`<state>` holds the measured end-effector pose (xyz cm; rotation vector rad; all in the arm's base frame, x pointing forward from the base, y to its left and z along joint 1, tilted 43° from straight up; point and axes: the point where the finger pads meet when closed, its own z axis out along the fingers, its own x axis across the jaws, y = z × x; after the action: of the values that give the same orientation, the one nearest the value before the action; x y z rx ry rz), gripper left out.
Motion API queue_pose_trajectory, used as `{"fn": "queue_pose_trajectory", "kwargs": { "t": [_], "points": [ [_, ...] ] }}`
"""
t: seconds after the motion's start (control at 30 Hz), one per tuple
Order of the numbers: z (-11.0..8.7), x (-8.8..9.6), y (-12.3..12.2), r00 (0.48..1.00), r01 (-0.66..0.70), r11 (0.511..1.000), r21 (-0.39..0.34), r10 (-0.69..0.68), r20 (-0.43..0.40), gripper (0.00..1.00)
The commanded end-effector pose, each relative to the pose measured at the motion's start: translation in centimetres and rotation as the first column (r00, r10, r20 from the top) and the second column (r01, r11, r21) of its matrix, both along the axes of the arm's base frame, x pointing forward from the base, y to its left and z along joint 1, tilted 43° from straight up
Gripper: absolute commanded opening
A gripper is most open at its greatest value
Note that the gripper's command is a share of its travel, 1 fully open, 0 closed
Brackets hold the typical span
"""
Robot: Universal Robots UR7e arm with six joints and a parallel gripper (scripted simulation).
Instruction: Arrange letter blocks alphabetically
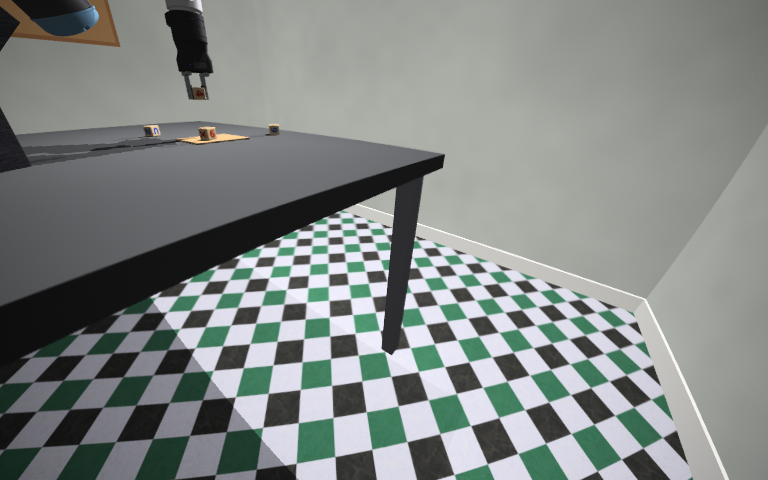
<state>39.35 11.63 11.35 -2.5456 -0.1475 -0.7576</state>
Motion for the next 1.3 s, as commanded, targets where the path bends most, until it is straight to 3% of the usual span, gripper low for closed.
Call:
{"fn": "queue_pose_trajectory", "kwargs": {
  "t": [0.0,1.27],
  "points": [
    [-0.06,-0.04,-0.13,1.000,-0.009,1.000,-0.006,0.009,0.009,0.57],
    [-0.83,0.43,0.30,1.000,-0.012,1.000,-0.008,0.012,0.011,0.57]
  ]
}}
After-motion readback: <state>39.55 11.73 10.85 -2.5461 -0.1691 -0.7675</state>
